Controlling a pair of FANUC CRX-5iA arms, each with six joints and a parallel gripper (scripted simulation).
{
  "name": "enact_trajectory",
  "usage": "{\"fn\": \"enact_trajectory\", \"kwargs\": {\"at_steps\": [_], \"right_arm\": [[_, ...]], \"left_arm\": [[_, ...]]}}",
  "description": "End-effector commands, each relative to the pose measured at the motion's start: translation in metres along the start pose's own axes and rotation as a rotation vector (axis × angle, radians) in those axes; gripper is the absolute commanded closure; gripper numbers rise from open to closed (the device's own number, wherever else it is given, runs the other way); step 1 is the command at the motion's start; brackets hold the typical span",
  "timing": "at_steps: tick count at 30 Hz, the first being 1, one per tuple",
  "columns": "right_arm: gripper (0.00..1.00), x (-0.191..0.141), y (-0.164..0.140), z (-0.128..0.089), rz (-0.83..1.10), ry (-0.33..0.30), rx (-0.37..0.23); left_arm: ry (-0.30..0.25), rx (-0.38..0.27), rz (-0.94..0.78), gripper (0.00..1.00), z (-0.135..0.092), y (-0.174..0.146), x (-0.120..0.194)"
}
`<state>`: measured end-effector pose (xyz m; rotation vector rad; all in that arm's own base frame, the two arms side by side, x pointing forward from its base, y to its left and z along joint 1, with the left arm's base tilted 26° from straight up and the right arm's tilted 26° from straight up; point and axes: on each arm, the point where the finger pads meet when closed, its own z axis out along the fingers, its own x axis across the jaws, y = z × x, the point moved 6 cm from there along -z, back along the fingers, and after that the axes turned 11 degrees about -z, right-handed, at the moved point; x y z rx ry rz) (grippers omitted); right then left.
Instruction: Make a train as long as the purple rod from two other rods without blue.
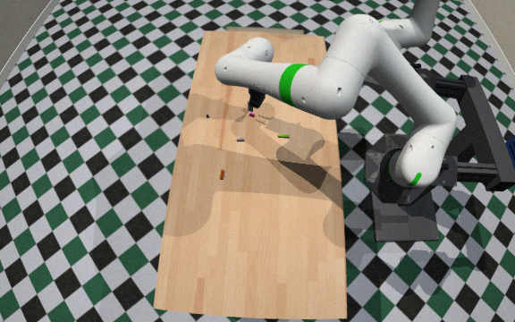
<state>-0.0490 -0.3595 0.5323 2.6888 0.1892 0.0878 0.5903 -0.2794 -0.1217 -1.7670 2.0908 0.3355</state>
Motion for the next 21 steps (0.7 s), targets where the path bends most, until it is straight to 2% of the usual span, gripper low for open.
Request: {"fn": "enact_trajectory", "kwargs": {"at_steps": [1, 21], "right_arm": [[0.00, 0.000, 0.000, -0.001, 0.000, -0.001, -0.002], [0.00, 0.000, 0.000, -0.001, 0.000, -0.001, -0.002]], "left_arm": [[0.002, 0.002, -0.001, 0.46, 0.001, -0.001, 0.000], [0.001, 0.002, -0.001, 0.46, 0.028, -0.001, 0.001]]}}
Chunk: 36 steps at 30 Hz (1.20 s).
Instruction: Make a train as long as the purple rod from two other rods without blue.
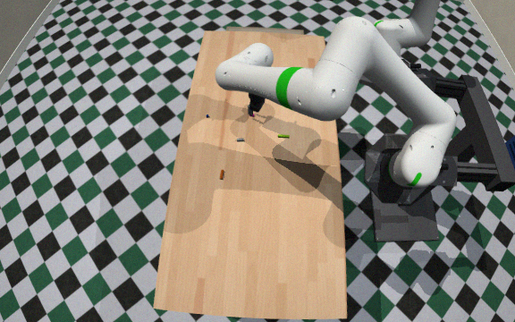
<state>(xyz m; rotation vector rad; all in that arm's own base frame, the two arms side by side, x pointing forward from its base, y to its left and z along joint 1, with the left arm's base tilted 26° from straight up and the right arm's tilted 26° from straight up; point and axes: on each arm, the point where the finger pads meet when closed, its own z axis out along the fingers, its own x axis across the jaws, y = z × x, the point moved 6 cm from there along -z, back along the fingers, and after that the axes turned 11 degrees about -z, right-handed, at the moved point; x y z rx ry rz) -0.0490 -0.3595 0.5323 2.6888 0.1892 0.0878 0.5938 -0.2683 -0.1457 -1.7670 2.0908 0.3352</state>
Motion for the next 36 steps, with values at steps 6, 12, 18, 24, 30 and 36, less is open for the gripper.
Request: {"fn": "enact_trajectory", "kwargs": {"at_steps": [6, 12, 18, 24, 30, 36], "right_arm": [[0.00, -0.0003, 0.0001, -0.0010, 0.000, -0.001, -0.002], [0.00, -0.0003, 0.0001, -0.0010, 0.000, -0.001, -0.002], [0.00, -0.0003, 0.0001, -0.0010, 0.000, -0.001, -0.002], [0.00, -0.0003, 0.0001, -0.0010, 0.000, -0.001, -0.002], [0.00, -0.0003, 0.0001, -0.0010, 0.000, -0.001, -0.002], [0.00, -0.0003, 0.0001, -0.0010, 0.000, -0.001, -0.002]], "left_arm": [[0.001, 0.002, -0.001, 0.46, 0.0064, -0.0009, 0.0004], [0.001, 0.002, -0.001, 0.46, 0.0086, -0.0009, 0.0004], [0.001, 0.002, -0.001, 0.46, 0.0092, -0.0008, 0.0004], [0.001, 0.002, -0.001, 0.46, 0.0092, -0.0008, 0.0004], [0.001, 0.002, -0.001, 0.46, 0.0092, -0.0008, 0.0004], [0.001, 0.002, -0.001, 0.46, 0.0101, -0.0009, 0.0004]]}}
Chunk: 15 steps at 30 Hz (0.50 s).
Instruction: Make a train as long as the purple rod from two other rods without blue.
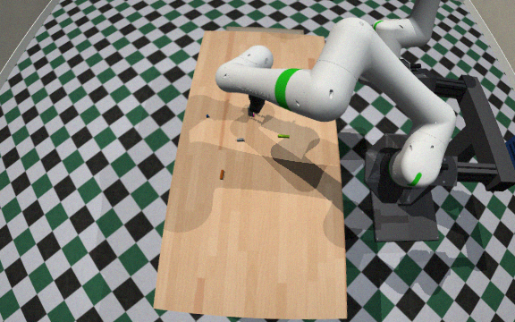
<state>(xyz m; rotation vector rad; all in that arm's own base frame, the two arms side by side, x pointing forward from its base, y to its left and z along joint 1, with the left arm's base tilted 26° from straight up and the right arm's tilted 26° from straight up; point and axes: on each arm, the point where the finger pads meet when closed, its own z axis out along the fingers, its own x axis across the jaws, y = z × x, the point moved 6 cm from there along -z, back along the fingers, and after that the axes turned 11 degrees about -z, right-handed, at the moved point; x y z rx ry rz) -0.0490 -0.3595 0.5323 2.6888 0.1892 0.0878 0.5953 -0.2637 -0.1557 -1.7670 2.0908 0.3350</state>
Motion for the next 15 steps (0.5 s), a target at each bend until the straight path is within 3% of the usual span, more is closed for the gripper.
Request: {"fn": "enact_trajectory", "kwargs": {"at_steps": [1, 15], "right_arm": [[0.00, -0.0003, 0.0001, -0.0010, 0.000, -0.001, -0.002], [0.00, -0.0003, 0.0001, -0.0010, 0.000, -0.001, -0.002]], "left_arm": [[0.001, 0.002, 0.000, 0.46, -0.0006, -0.0008, 0.0004], [0.001, 0.002, -0.001, 0.46, 0.0090, -0.0008, 0.0004]]}}
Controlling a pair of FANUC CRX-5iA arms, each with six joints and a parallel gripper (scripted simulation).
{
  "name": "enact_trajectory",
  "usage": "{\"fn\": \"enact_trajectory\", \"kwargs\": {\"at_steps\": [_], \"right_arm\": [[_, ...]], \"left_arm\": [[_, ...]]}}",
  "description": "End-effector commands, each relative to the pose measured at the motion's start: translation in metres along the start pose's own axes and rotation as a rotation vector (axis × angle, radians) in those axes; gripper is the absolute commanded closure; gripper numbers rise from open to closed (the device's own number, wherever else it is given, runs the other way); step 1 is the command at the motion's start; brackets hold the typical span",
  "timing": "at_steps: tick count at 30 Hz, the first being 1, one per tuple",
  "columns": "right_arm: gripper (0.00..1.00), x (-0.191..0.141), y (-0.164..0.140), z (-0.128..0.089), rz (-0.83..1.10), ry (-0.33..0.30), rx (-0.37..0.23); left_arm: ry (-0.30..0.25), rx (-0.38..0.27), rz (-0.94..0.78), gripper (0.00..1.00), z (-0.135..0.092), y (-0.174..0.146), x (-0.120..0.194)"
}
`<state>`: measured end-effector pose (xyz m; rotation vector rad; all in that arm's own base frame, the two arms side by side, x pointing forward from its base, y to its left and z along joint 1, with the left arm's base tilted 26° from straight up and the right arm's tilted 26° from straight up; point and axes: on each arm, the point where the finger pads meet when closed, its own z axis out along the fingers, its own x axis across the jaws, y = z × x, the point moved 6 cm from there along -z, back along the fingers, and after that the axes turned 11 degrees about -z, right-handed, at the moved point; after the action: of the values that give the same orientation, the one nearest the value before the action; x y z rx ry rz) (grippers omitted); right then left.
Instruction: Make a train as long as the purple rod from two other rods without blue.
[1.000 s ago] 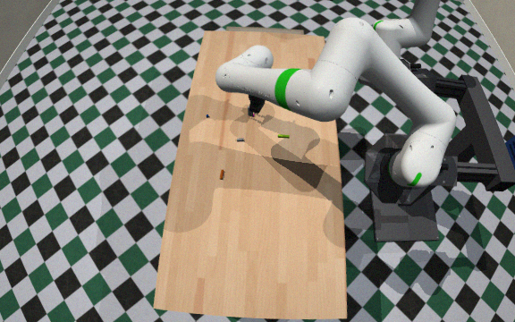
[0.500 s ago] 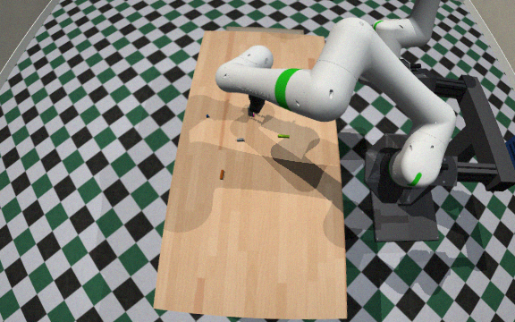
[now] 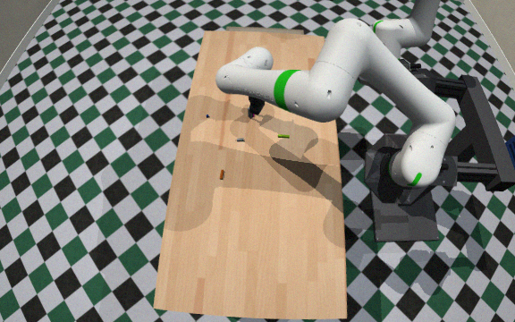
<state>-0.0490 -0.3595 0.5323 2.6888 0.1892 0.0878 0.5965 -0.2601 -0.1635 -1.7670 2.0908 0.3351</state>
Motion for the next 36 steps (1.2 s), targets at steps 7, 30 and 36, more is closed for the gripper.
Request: {"fn": "enact_trajectory", "kwargs": {"at_steps": [7, 30, 36], "right_arm": [[0.00, -0.0003, 0.0001, -0.0010, 0.000, -0.001, -0.002], [0.00, -0.0003, 0.0001, -0.0010, 0.000, -0.001, -0.002], [0.00, -0.0003, 0.0001, -0.0010, 0.000, -0.001, -0.002]], "left_arm": [[0.001, 0.002, -0.001, 0.46, 0.0039, -0.0009, 0.0004], [0.001, 0.002, -0.001, 0.46, 0.0042, -0.0009, 0.0004], [0.001, 0.002, -0.001, 0.46, 0.0042, -0.0009, 0.0004]]}}
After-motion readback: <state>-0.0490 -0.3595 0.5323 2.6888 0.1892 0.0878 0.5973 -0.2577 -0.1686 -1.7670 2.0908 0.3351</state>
